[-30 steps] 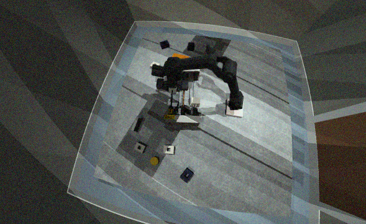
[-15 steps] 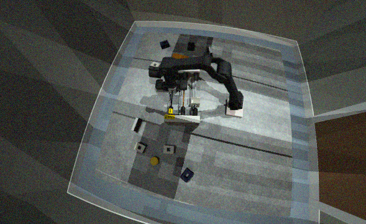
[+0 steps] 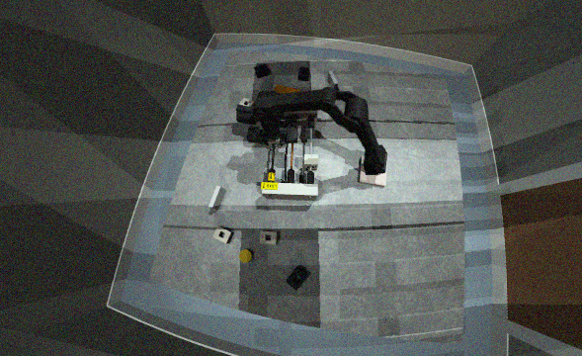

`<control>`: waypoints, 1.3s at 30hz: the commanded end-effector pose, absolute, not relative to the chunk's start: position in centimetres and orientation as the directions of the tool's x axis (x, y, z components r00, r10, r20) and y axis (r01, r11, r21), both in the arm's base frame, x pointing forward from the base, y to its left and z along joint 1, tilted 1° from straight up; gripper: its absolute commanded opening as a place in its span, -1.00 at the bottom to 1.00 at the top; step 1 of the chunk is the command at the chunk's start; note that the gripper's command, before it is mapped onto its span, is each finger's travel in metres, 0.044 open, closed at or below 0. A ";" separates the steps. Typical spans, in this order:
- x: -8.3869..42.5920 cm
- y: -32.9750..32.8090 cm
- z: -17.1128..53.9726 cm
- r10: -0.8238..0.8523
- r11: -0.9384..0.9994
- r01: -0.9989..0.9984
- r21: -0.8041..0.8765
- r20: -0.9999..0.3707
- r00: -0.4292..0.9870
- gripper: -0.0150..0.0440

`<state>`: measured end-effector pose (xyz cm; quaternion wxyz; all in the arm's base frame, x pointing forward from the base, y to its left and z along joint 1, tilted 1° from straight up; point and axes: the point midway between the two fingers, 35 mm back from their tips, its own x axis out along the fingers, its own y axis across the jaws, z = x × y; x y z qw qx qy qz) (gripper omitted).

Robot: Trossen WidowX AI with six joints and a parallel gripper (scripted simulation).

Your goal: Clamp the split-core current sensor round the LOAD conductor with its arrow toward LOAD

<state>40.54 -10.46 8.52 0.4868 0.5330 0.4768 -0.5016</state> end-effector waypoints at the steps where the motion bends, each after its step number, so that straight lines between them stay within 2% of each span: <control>1: 40.5 -10.5 8.6 0.020 -0.071 0.997 0.041 -0.999 0.042 0.40; 28: 40.5 -10.5 8.6 0.020 -0.071 0.997 0.041 -0.999 0.042 0.40; 35: 40.5 -10.5 8.6 0.020 -0.071 0.997 0.041 -0.999 0.042 1.00; 39: 40.5 -10.5 8.6 0.020 -0.071 0.997 0.041 -0.999 0.042 1.00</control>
